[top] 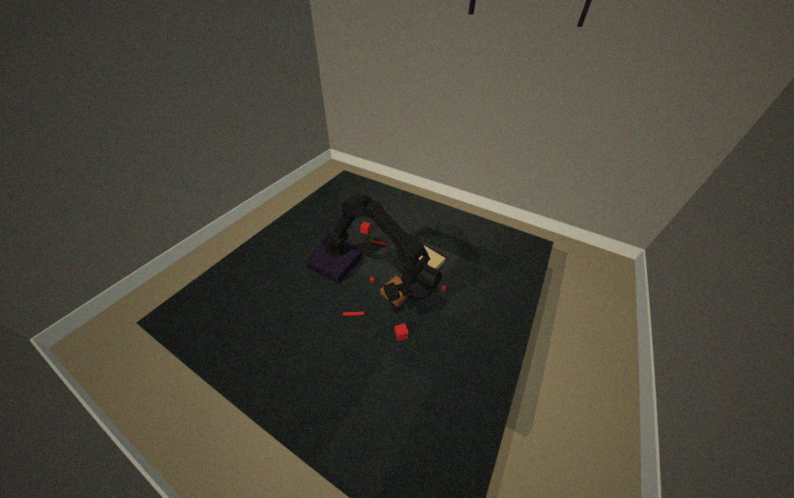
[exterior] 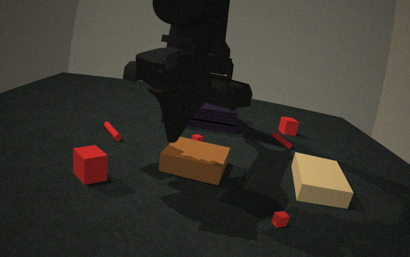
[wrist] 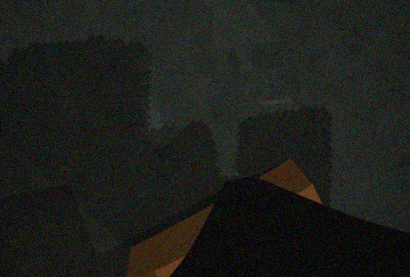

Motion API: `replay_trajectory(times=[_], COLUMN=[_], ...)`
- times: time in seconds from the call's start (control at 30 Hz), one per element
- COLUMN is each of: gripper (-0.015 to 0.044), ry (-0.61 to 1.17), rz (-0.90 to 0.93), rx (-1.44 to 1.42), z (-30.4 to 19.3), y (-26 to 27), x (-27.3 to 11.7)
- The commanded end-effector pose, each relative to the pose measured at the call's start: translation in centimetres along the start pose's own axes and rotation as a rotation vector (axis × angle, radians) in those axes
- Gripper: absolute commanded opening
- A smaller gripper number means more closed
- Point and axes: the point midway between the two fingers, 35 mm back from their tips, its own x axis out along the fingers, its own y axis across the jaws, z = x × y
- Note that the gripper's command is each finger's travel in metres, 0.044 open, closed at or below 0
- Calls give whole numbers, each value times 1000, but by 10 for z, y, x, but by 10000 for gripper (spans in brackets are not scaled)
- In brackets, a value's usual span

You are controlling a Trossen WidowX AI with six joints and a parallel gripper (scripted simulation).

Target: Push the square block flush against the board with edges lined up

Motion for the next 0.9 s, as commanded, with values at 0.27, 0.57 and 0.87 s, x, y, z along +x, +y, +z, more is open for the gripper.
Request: replay_trajectory(times=[0.27,0.57,0.87], gripper=[0,0,0], ry=[13,14,13], rz=[-9,-17,-25], rx=[410,716,1022], z=[-17,-31,-46], y=[-31,-53,-74], x=[1,2,3])
